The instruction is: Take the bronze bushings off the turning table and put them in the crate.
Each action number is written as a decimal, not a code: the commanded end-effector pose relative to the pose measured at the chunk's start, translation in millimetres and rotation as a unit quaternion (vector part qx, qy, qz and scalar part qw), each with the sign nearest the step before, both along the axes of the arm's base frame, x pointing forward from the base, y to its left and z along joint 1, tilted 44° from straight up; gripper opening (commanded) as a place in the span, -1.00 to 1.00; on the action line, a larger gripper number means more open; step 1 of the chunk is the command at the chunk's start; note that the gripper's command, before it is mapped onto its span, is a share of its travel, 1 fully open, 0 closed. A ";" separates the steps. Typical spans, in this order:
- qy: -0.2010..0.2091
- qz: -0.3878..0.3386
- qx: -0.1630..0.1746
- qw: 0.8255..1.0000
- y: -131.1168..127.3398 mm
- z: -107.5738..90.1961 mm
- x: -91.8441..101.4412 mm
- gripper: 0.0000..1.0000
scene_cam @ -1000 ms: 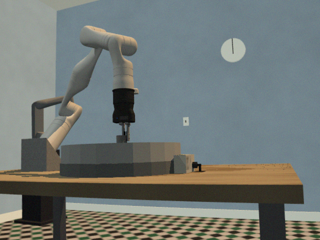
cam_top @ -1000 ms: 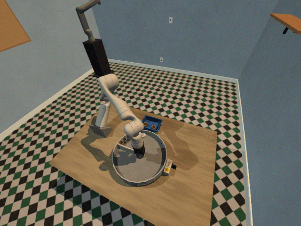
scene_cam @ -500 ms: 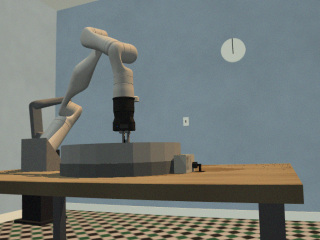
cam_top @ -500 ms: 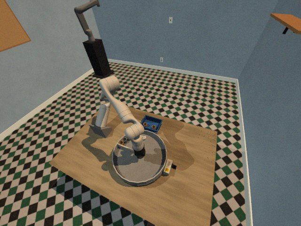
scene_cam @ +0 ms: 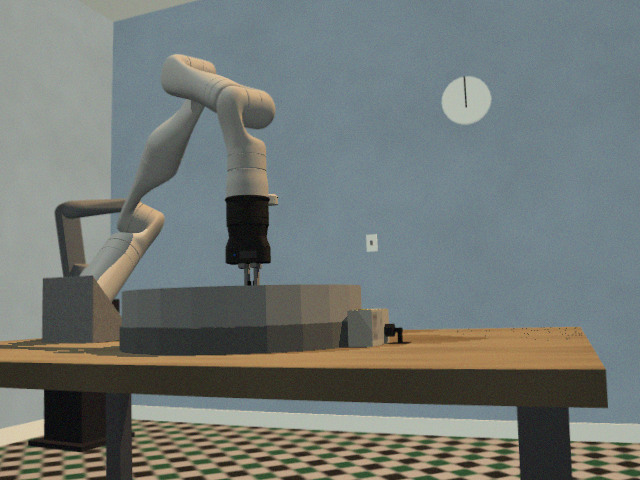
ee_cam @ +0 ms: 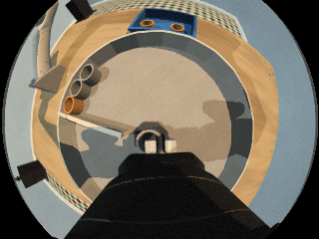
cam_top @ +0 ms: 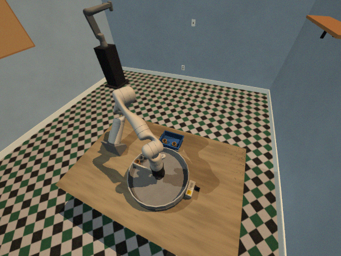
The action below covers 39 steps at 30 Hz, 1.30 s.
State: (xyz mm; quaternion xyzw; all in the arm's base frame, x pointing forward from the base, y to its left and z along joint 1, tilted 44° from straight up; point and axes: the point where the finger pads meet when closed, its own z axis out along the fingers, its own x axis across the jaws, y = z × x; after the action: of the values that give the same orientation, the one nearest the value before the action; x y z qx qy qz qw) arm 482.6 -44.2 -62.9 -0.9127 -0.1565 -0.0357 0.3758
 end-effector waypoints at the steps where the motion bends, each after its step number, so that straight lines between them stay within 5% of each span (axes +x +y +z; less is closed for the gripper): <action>1: -0.001 -0.001 -0.001 1.000 -1.1 0.6 0.6 -1.00; 4: -0.001 -0.001 -0.001 1.000 -1.1 0.6 0.6 -1.00; 5: -0.001 -0.001 -0.001 1.000 -1.1 0.6 0.6 -0.05; 39: -0.001 -0.001 -0.001 1.000 -1.1 0.6 0.6 -0.05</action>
State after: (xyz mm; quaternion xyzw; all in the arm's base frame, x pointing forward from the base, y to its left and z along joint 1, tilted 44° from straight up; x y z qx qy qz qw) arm 482.6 -44.1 -62.9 -0.9127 -0.1565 -0.0357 0.3758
